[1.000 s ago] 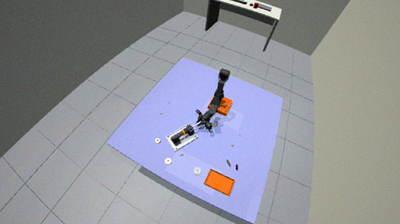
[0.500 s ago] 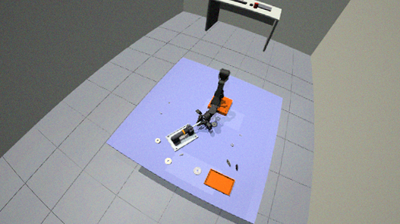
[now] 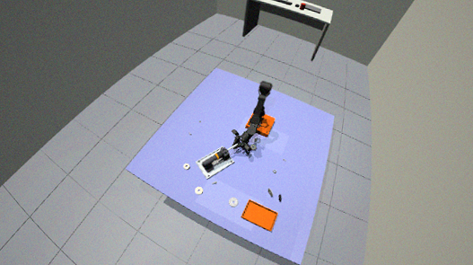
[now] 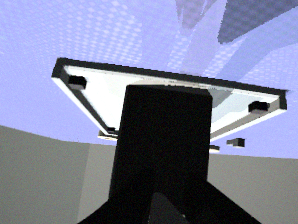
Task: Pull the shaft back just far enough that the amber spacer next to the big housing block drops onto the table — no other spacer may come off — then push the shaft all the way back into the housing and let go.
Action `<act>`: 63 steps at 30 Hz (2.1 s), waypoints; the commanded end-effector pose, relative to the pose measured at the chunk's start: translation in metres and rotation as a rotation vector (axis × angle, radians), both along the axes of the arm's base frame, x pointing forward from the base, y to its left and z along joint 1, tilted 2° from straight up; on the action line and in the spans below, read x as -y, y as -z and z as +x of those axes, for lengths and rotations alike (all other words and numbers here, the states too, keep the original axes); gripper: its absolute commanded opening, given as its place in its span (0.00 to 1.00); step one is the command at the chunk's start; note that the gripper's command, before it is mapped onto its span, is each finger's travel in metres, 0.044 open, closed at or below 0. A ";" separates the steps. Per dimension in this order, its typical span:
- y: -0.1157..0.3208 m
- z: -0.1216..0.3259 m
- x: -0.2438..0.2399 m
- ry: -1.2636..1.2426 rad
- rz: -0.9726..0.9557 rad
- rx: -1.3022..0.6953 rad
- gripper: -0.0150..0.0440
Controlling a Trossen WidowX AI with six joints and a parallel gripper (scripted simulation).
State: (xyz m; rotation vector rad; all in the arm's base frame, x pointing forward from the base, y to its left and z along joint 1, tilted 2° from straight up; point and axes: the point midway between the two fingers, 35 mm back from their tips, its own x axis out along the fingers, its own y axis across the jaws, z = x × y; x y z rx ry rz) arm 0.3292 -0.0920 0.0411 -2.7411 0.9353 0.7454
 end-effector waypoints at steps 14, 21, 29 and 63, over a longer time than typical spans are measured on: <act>0.000 -0.002 -0.001 0.004 0.002 0.001 0.25; 0.000 -0.003 -0.002 0.004 0.002 0.001 0.25; 0.000 -0.004 -0.002 0.004 0.002 0.001 0.25; 0.000 -0.007 -0.005 0.004 0.002 0.001 0.25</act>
